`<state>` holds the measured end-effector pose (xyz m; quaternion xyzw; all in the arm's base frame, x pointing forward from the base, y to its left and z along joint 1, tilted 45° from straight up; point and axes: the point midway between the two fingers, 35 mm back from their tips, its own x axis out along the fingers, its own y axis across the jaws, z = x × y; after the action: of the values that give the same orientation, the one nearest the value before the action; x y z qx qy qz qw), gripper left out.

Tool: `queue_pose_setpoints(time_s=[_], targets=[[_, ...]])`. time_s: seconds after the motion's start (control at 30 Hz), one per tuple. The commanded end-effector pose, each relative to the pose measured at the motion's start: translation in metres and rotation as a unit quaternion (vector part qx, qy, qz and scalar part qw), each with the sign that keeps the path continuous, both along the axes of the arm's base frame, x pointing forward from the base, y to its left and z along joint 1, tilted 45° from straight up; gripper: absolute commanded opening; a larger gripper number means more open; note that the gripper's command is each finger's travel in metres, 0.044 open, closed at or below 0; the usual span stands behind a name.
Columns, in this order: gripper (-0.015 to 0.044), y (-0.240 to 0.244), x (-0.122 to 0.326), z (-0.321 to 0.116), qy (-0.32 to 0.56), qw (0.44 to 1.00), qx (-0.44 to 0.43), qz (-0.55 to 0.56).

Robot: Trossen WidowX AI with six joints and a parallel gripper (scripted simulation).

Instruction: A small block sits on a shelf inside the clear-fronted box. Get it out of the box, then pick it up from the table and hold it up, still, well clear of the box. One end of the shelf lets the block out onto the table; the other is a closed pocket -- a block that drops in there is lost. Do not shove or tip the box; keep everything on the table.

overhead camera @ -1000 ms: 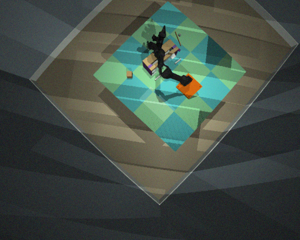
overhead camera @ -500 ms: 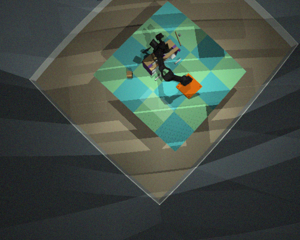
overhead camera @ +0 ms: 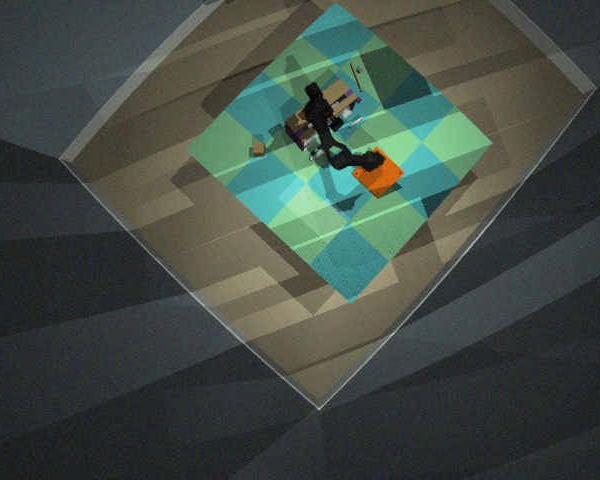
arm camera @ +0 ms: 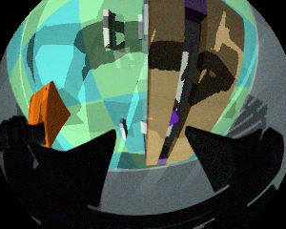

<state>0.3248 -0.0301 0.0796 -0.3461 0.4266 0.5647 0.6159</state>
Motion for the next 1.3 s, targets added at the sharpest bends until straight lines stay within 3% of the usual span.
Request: queue_pose_setpoints(time_s=[0.0, 1.27], targets=[[0.0400, 0.004, -0.003, 0.006, 0.001, 1.000, 0.017, 0.008], [0.0400, 0.040, 0.000, -0.037, 0.001, 1.000, 0.018, 0.007]])
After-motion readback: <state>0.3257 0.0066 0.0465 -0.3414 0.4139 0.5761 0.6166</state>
